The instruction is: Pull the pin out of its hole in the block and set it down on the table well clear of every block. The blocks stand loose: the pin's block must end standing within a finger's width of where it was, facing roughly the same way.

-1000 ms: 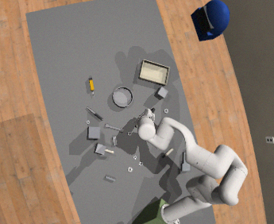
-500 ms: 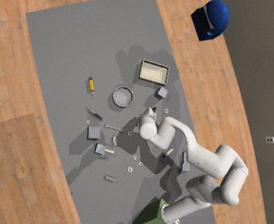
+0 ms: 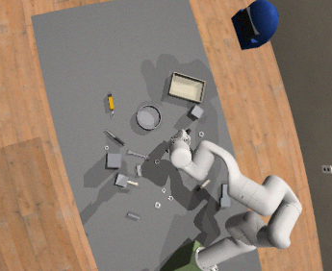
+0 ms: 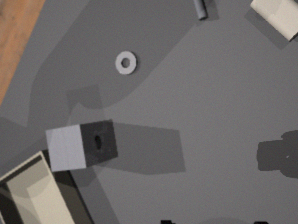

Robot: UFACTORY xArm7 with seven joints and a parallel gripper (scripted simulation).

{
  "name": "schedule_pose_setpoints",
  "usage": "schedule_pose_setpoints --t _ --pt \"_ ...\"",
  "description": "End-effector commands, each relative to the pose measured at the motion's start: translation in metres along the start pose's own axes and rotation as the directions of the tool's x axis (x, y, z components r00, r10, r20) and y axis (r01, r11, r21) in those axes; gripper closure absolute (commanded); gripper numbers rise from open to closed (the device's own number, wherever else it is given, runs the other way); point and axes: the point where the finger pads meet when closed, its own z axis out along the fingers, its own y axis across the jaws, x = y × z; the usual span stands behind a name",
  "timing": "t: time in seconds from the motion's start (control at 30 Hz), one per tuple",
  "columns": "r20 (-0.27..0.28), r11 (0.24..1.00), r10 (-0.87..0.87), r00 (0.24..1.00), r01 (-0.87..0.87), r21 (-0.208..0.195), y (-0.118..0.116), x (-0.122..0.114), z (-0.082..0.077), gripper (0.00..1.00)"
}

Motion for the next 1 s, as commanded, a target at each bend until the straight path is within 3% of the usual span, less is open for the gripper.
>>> schedule_pose_setpoints --t 0.0,0.97 --pt "0.005 1.000 0.005 1.000 -0.005 0.001 -0.0022 -0.0013 -0.0022 0.57" --pt "0.013 1.000 0.025 1.000 -0.025 0.005 -0.0115 -0.0014 -0.0054 0.57"
